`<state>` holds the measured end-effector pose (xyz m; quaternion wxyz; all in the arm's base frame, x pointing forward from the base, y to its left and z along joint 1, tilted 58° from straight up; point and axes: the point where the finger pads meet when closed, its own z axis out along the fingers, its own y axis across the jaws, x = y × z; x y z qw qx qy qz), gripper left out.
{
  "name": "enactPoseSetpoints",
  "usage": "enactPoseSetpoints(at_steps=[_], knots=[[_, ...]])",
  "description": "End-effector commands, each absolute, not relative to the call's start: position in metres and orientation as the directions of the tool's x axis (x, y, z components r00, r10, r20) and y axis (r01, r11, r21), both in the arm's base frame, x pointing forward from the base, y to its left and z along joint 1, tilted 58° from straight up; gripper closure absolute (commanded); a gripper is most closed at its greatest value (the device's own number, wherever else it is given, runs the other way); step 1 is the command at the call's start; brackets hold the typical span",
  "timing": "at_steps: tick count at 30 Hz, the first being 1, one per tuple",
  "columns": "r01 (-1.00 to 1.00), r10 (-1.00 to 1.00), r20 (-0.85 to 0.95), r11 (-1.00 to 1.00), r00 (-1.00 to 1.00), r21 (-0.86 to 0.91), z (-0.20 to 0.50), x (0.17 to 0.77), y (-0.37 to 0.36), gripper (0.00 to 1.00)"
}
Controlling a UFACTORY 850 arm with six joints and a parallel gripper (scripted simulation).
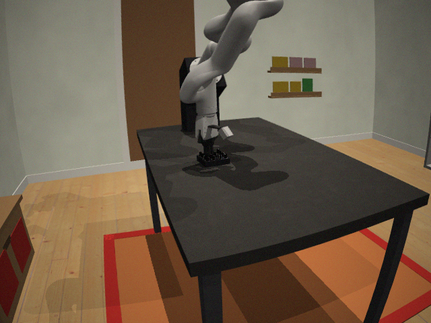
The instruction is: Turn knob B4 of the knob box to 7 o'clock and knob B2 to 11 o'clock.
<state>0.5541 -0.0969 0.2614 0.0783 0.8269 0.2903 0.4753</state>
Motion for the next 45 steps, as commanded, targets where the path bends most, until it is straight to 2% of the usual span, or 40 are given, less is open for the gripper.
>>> enactPoseSetpoints(at_steps=[1,14,23,31,45], knots=[[0.429,0.619,0.705,-0.772,0.345,0.468,0.2616,0.5540,-0.0971,0.92],[0.522,0.846,0.502,-0.513,0.177,0.681,0.2616,0.5540,-0.0971,0.92],[0.545,0.924,0.373,-0.355,0.082,0.760,0.2616,0.5540,-0.0971,0.92],[0.551,0.972,0.235,-0.189,-0.014,0.813,0.2616,0.5540,-0.0971,0.92],[0.540,0.990,0.089,-0.016,-0.110,0.842,0.2616,0.5540,-0.0971,0.92]])
